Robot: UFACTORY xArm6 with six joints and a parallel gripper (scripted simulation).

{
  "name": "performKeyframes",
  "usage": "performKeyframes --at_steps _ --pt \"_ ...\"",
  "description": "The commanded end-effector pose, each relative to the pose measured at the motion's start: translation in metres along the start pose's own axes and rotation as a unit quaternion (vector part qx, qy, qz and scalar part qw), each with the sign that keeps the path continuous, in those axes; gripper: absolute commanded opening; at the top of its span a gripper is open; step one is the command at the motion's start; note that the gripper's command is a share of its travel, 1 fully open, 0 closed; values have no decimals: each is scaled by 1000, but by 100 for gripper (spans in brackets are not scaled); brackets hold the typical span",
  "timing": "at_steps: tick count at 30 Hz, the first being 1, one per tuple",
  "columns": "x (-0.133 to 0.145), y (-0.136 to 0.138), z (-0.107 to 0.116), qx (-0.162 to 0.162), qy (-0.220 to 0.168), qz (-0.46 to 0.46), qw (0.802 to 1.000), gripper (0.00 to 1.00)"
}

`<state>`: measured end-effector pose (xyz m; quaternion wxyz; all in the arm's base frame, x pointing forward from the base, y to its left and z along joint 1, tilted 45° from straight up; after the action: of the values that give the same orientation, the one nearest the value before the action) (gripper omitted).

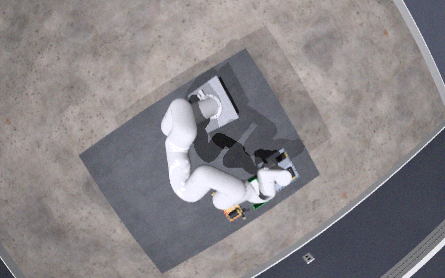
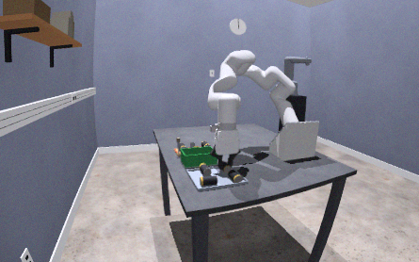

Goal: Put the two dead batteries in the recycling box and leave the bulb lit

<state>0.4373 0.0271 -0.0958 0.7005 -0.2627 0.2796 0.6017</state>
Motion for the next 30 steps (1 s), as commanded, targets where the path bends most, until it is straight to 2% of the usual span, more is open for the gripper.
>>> performKeyframes --at_steps 1,17,30 --pt "0 -1 1 -1 -1 0 1000 28" --pt "0 -1 3 -1 -1 0 1000 28" --pt "0 -1 44 -1 -1 0 1000 28"
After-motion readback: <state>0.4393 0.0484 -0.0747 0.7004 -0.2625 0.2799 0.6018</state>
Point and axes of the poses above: the point where the finger pads meet when closed, its own z axis back along the fingers, its own y axis across the jaws, x = y × z, the point moved 7 cm from there along z, back along the fingers, and after that the axes turned 7 degrees about -z, right-handed, at the moved point
